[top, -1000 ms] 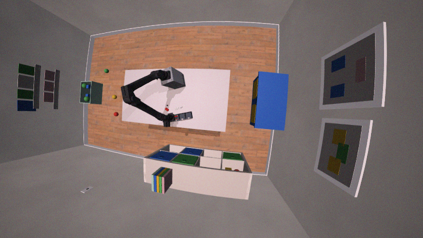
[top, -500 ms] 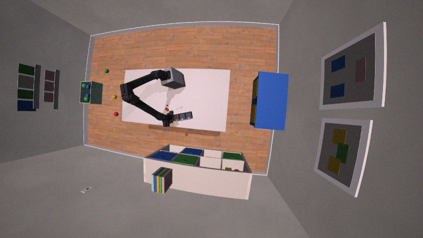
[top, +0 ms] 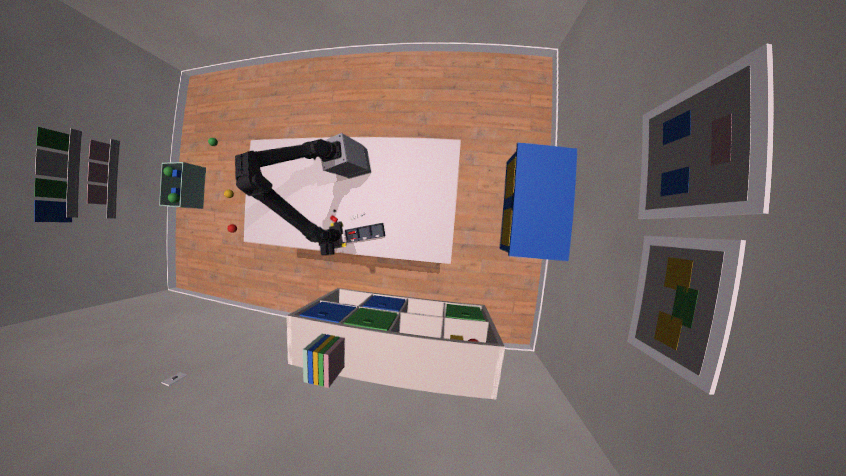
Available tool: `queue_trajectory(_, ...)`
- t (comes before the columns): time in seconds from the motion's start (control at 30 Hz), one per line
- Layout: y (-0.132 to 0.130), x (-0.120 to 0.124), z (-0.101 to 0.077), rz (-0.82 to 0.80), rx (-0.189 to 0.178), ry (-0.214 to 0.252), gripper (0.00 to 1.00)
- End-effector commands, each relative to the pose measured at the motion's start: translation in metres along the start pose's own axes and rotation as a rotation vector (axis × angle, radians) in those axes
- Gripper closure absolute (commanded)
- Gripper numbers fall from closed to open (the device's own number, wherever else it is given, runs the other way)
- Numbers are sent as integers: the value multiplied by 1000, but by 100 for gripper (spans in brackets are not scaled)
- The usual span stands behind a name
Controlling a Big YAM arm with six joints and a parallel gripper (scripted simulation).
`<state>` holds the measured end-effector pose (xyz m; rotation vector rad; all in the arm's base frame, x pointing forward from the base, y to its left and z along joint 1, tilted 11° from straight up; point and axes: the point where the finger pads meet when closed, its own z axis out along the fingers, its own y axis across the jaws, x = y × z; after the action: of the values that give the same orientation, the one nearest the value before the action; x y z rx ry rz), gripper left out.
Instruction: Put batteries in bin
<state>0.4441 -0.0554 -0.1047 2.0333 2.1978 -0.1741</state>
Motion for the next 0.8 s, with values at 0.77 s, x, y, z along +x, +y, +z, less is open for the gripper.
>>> queue_trajectory(0.77, -5, 2, -72, 9, 22, -3, 0)
